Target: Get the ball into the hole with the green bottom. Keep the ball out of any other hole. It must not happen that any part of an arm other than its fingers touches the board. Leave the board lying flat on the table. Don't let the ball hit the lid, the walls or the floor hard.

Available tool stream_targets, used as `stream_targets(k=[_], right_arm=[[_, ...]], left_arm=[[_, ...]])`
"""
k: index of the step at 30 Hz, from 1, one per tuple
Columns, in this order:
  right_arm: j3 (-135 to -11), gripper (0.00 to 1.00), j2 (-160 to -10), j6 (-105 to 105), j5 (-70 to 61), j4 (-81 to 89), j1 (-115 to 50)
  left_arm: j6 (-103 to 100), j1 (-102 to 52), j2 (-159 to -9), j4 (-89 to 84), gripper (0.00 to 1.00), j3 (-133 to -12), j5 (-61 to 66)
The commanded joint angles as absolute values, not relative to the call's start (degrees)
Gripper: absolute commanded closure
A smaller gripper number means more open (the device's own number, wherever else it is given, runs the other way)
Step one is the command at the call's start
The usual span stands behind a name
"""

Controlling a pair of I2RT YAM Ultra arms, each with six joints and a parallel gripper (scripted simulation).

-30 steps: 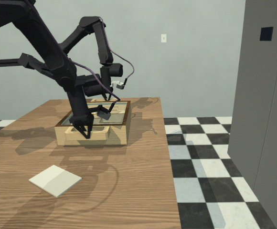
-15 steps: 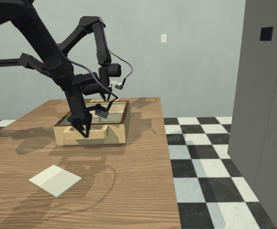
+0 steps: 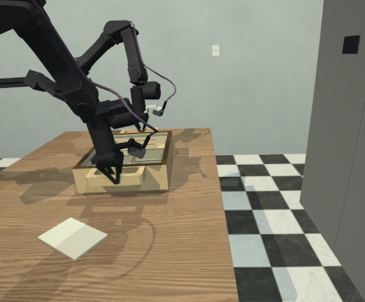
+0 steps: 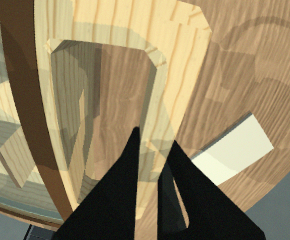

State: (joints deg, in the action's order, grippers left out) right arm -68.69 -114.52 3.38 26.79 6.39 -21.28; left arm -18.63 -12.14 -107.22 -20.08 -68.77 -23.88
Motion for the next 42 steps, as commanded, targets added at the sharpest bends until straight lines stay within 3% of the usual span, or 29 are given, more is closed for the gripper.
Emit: stream_targets(k=[1, 3, 12, 17, 23, 27, 28, 34, 38, 42], right_arm=[[-71.9, 1.00, -113.3, 2.6, 25.6, 7.1, -21.9], [-68.1, 1.00, -111.5, 3.0, 30.5, 2.3, -23.4], [-71.9, 1.00, -110.7, 5.9, 34.5, 10.2, -25.4], [-67.9, 1.00, -110.3, 3.5, 31.4, 3.8, -24.8], [-72.8, 1.00, -111.5, 3.2, 25.7, 9.9, -21.8], [-72.1, 1.00, -111.6, 4.0, 30.4, 6.2, -23.3], [-73.8, 1.00, -113.0, 5.6, 30.8, 12.5, -23.6], [-75.0, 1.00, -112.0, 7.0, 33.7, 14.4, -25.1], [-70.0, 1.00, -111.7, 2.9, 27.7, 4.6, -22.4], [-72.7, 1.00, -112.1, 4.0, 27.7, 7.9, -22.3]], left_arm=[[-19.5, -13.8, -104.3, -24.3, 1.00, -72.2, -26.9], [-16.1, -11.4, -103.9, -15.0, 1.00, -67.9, -23.9], [-14.6, -9.2, -106.6, -14.7, 1.00, -67.8, -18.6], [-16.6, -11.8, -104.5, -14.6, 1.00, -66.7, -23.4], [-19.5, -13.2, -104.5, -25.2, 1.00, -72.0, -26.1], [-16.6, -11.7, -104.8, -17.9, 1.00, -70.9, -23.8], [-16.6, -10.5, -105.2, -22.5, 1.00, -72.6, -21.2], [-15.3, -9.2, -107.9, -18.5, 1.00, -72.2, -18.1], [-18.6, -12.3, -105.2, -18.5, 1.00, -68.6, -25.3], [-18.7, -12.8, -105.1, -22.4, 1.00, -72.2, -24.6]])
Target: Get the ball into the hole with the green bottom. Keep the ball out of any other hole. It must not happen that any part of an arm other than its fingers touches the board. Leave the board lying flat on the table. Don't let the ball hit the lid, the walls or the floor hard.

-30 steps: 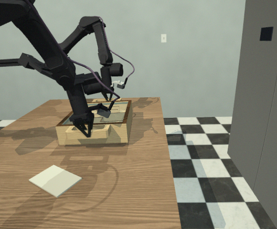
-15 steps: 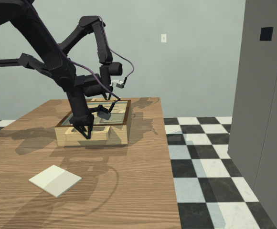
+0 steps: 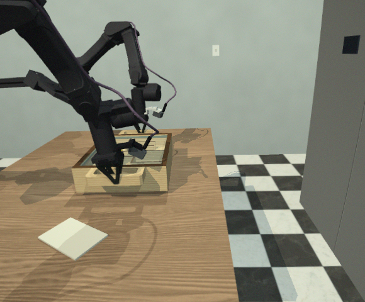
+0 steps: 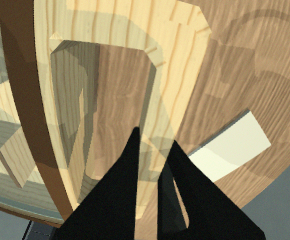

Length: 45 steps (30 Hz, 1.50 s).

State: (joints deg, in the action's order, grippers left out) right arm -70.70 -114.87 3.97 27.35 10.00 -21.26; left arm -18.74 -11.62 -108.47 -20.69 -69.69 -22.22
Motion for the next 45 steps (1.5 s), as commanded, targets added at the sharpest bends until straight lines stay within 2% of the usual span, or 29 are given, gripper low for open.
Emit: stream_targets(k=[1, 2, 4, 14, 15, 18, 23, 24, 31, 40, 45], right_arm=[[-72.7, 1.00, -112.1, 4.0, 27.7, 7.9, -22.3], [-74.1, 1.00, -115.7, 4.4, 24.5, 11.5, -21.6], [-75.7, 1.00, -114.5, 6.2, 29.6, 15.6, -23.2], [-68.5, 1.00, -111.0, 4.3, 33.1, 4.7, -24.8], [-71.6, 1.00, -111.2, 6.1, 34.2, 11.3, -25.2], [-71.9, 1.00, -110.9, 5.3, 32.8, 9.3, -25.1], [-77.0, 1.00, -112.0, 6.7, 31.9, 17.7, -24.7], [-75.9, 1.00, -111.3, 6.0, 34.1, 13.0, -25.4], [-67.5, 1.00, -110.8, 2.5, 28.9, 1.4, -23.1], [-73.9, 1.00, -111.0, 6.7, 34.6, 14.5, -25.4], [-77.3, 1.00, -114.4, 5.1, 27.7, 15.7, -22.6]], left_arm=[[-18.7, -12.8, -105.1, -22.4, 1.00, -72.2, -24.6], [-20.2, -13.2, -105.6, -27.7, 1.00, -73.2, -26.2], [-17.6, -10.6, -106.1, -26.2, 1.00, -74.3, -21.1], [-15.5, -11.6, -104.8, -12.8, 1.00, -66.0, -21.9], [-15.1, -10.4, -105.4, -16.4, 1.00, -68.4, -18.8], [-15.7, -11.3, -105.1, -17.1, 1.00, -69.1, -20.7], [-16.4, -9.9, -108.3, -24.4, 1.00, -74.1, -19.3], [-14.9, -8.9, -106.3, -17.6, 1.00, -72.1, -19.0], [-17.7, -12.3, -104.2, -14.3, 1.00, -65.3, -25.4], [-14.5, -8.8, -108.1, -18.6, 1.00, -70.7, -17.6], [-18.6, -11.5, -106.2, -26.4, 1.00, -74.2, -23.1]])
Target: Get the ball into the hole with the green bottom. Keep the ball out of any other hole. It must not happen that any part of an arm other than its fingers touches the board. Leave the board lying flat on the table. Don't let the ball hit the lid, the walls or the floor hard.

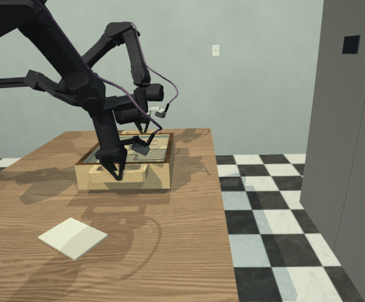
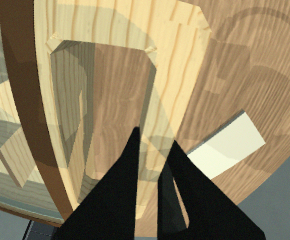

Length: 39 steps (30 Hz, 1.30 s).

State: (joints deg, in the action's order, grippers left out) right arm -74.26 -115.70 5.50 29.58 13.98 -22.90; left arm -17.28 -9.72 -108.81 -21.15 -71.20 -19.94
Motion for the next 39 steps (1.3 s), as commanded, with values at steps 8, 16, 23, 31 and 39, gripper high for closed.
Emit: stream_targets(k=[8, 16, 23, 31, 39], right_arm=[[-70.7, 1.00, -112.8, 2.2, 24.6, 4.5, -21.4], [-75.9, 1.00, -112.3, 6.1, 30.6, 16.0, -23.3], [-75.3, 1.00, -112.0, 5.4, 32.9, 11.4, -25.0], [-71.5, 1.00, -110.6, 4.4, 29.3, 9.7, -24.0], [-74.9, 1.00, -112.4, 3.7, 29.1, 9.5, -22.6]], left_arm=[[-20.5, -14.0, -105.1, -23.4, 1.00, -70.3, -28.1], [-16.8, -10.6, -105.5, -25.5, 1.00, -74.4, -20.9], [-15.7, -9.9, -106.0, -18.4, 1.00, -69.6, -20.1], [-17.5, -12.0, -104.5, -20.2, 1.00, -69.1, -23.5], [-17.7, -12.7, -105.7, -22.3, 1.00, -73.4, -24.3]])
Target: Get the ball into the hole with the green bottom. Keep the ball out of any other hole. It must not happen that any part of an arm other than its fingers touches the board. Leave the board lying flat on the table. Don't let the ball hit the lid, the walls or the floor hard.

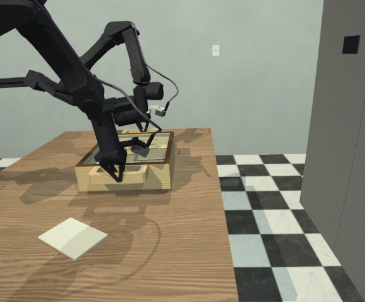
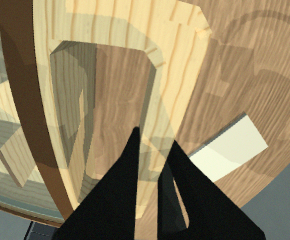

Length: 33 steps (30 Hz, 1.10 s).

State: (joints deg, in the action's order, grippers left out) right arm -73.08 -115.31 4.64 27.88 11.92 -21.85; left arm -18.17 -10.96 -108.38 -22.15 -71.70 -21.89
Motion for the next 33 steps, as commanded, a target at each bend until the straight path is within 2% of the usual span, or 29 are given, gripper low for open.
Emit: stream_targets(k=[1, 4, 5, 8, 9, 15, 16, 19, 20, 25, 27, 29, 31, 33], right_arm=[[-74.9, 1.00, -112.4, 3.7, 29.1, 9.5, -22.6], [-69.9, 1.00, -111.6, 2.2, 26.7, 2.9, -21.4], [-69.1, 1.00, -111.7, 3.7, 30.9, 3.5, -23.2], [-67.2, 1.00, -111.0, 3.3, 31.3, 1.9, -23.8], [-70.2, 1.00, -111.1, 5.1, 32.5, 8.7, -24.1], [-76.1, 1.00, -111.9, 4.5, 29.3, 14.7, -22.8], [-77.2, 1.00, -114.5, 6.5, 33.2, 17.5, -24.5], [-76.0, 1.00, -112.2, 4.9, 31.5, 12.6, -24.1], [-72.3, 1.00, -112.1, 3.1, 28.7, 6.2, -22.8], [-67.1, 1.00, -110.9, 2.0, 27.5, 0.1, -22.6], [-69.9, 1.00, -111.6, 2.5, 25.1, 5.8, -21.1], [-71.9, 1.00, -111.1, 4.4, 30.1, 8.7, -23.0], [-73.8, 1.00, -111.8, 3.9, 27.7, 11.6, -22.6], [-75.9, 1.00, -115.4, 5.4, 30.9, 14.9, -23.4]], left_arm=[[-17.7, -12.7, -105.7, -22.3, 1.00, -73.4, -24.3], [-19.1, -13.5, -104.5, -18.6, 1.00, -69.1, -26.8], [-16.5, -12.9, -104.5, -14.8, 1.00, -67.6, -23.7], [-16.1, -12.9, -103.9, -12.8, 1.00, -65.2, -23.9], [-15.8, -10.4, -104.4, -17.1, 1.00, -67.6, -20.8], [-17.7, -11.6, -106.7, -25.2, 1.00, -73.7, -22.6], [-15.4, -9.0, -107.6, -23.0, 1.00, -74.2, -18.3], [-16.5, -11.5, -106.1, -21.3, 1.00, -73.4, -21.6], [-17.8, -12.0, -105.7, -18.6, 1.00, -70.3, -24.6], [-18.5, -13.5, -103.8, -15.4, 1.00, -65.9, -26.8], [-19.7, -14.0, -103.9, -23.2, 1.00, -69.3, -27.4], [-16.8, -12.2, -103.9, -20.3, 1.00, -70.5, -22.8], [-18.2, -13.3, -104.8, -25.5, 1.00, -72.7, -24.8], [-16.3, -10.4, -107.4, -24.1, 1.00, -74.1, -20.6]])
